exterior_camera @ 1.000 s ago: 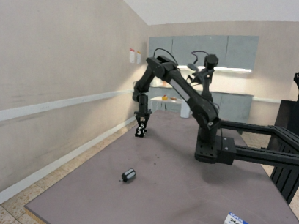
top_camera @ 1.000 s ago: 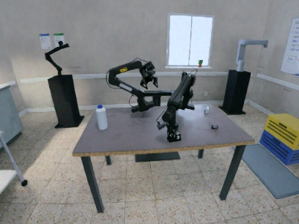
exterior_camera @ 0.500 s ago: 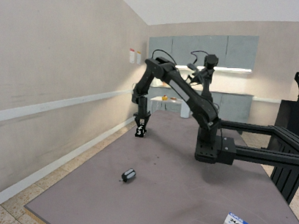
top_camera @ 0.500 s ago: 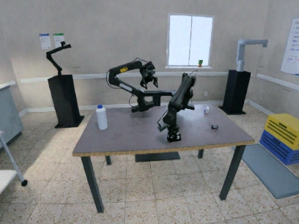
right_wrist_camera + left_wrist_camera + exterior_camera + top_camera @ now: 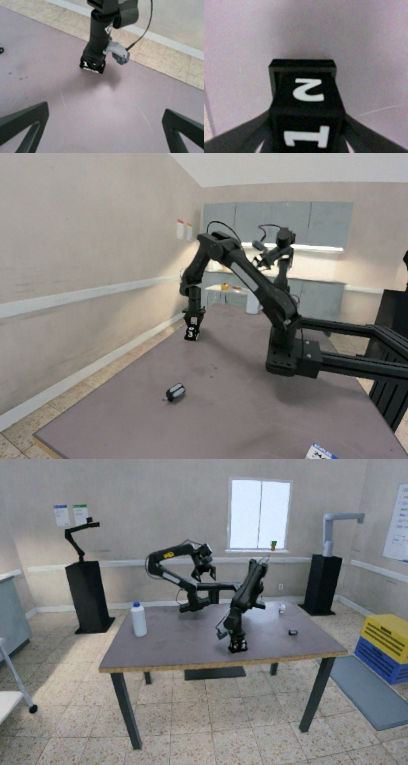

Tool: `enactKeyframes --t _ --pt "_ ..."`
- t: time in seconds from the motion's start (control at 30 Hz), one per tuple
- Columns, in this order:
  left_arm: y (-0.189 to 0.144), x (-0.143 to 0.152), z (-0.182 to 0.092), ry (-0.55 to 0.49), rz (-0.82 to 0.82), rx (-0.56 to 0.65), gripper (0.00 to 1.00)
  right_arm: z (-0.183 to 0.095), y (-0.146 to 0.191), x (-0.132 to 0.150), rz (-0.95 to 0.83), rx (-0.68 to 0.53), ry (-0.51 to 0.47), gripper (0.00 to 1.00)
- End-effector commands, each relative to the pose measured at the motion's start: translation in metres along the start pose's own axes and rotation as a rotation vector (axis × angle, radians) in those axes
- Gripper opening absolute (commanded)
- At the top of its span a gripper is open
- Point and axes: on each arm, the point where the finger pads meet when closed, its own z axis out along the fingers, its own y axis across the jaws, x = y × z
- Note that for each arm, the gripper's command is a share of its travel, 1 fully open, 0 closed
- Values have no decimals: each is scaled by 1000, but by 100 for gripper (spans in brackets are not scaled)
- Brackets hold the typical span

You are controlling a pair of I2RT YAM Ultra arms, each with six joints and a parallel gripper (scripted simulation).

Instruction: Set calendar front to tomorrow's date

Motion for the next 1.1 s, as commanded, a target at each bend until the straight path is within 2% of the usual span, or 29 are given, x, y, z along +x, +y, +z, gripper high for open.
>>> enactKeyframes --t 0.0,0.17,0.47,0.53,0.6,0.63,0.97,1.07 --pt "6 -5 4 -23 -19 -23 36 3 2 -6 5 -17 -24 100" --pt "1 -5 22 -13 -15 -10 36 9 1 -7 5 -13 -27 100" --pt "-4 -4 24 2 -13 5 36 15 0 -10 6 -11 -32 100" --pt "4 -3 -5 -14 -15 -14 36 15 -2 -10 8 -2 -37 100" --pt "6 -4 -7 -15 -14 -16 58 15 -2 -10 8 -2 -37 100" --pt "6 -5 -16 -25 -15 -27 65 15 -2 -10 8 -2 -37 100" --pt "15 -12 -96 -89 -28 -71 65 17 -2 -10 3 6 -30 100" --pt "14 -12 -104 -86 -27 -66 65 17 -2 -10 5 6 -29 100"
